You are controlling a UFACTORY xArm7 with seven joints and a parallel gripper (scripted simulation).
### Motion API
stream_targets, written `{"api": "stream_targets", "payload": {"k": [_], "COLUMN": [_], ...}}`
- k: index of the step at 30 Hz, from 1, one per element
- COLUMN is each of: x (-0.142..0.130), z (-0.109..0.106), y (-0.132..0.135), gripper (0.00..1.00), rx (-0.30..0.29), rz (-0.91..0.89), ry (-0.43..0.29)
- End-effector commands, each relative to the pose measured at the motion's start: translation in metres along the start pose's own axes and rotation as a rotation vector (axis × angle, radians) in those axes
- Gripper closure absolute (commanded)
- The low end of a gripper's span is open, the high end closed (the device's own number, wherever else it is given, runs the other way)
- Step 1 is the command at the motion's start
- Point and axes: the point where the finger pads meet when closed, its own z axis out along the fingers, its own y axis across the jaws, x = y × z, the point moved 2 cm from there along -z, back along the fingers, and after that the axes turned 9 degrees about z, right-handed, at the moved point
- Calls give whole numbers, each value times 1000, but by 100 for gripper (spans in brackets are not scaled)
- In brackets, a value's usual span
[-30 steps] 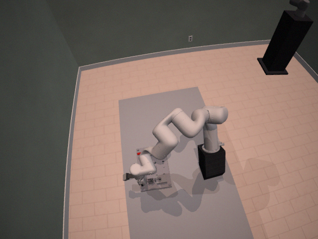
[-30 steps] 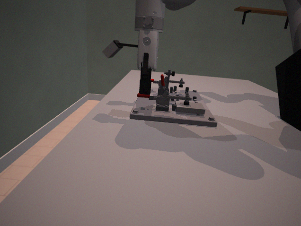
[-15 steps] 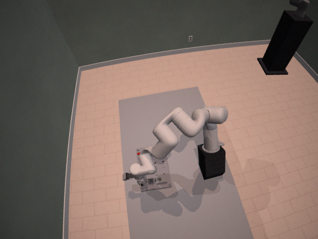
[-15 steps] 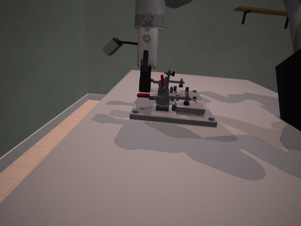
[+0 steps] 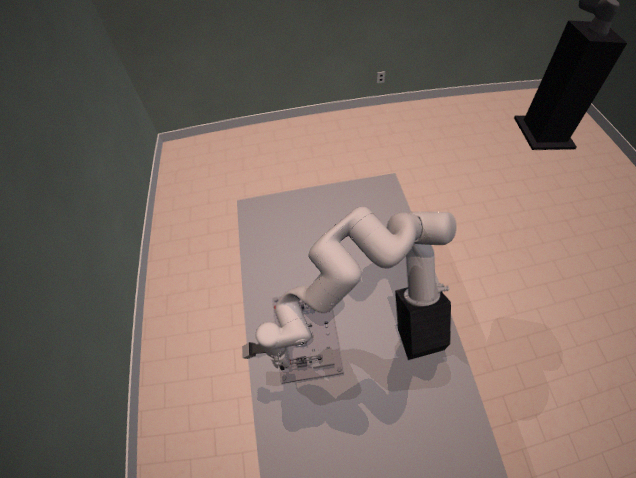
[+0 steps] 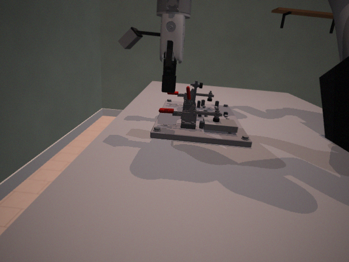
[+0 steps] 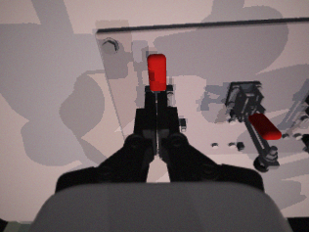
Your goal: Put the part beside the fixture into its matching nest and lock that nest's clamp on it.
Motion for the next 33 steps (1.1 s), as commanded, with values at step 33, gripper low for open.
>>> {"api": "stream_targets", "payload": {"k": [33], "x": [1], "z": [-31], "y": [-1], "gripper": [100], "rx": [2], "rz": [0], "ry": [3]}}
